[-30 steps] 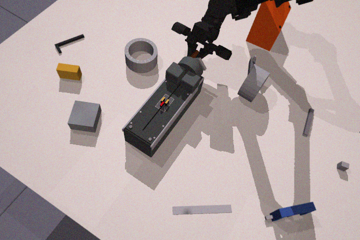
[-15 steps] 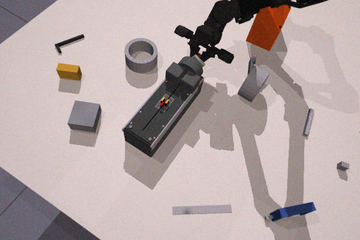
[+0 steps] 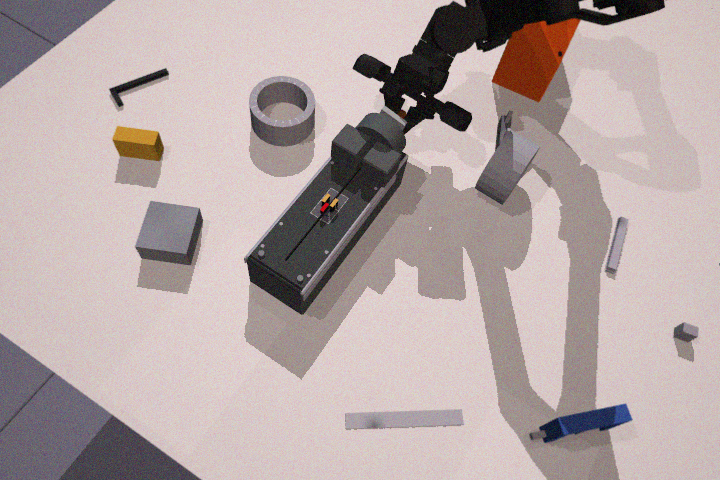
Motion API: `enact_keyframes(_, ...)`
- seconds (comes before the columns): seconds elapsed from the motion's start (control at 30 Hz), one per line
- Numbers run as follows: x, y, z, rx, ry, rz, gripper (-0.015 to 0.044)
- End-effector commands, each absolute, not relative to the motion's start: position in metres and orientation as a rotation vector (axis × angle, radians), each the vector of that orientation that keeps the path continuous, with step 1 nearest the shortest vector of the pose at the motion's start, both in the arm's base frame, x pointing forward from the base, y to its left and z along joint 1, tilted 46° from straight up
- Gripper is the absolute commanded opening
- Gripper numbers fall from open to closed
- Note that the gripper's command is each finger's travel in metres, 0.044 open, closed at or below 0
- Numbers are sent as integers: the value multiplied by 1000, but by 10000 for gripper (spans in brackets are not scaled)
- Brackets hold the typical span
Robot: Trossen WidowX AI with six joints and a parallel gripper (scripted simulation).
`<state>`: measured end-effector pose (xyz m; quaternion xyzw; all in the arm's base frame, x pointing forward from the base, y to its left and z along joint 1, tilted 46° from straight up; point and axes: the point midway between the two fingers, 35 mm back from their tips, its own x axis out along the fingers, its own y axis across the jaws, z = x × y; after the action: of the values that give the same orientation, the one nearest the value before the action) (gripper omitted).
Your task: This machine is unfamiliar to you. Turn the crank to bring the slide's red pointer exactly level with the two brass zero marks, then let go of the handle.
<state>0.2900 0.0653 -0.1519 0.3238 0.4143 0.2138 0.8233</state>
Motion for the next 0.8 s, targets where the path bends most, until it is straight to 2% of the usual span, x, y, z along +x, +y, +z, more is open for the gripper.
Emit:
enact_keyframes(0.0, 289, 73, -147, 687, 881, 480, 0)
enact_keyframes(0.77, 288, 79, -134, 688, 881, 480, 0)
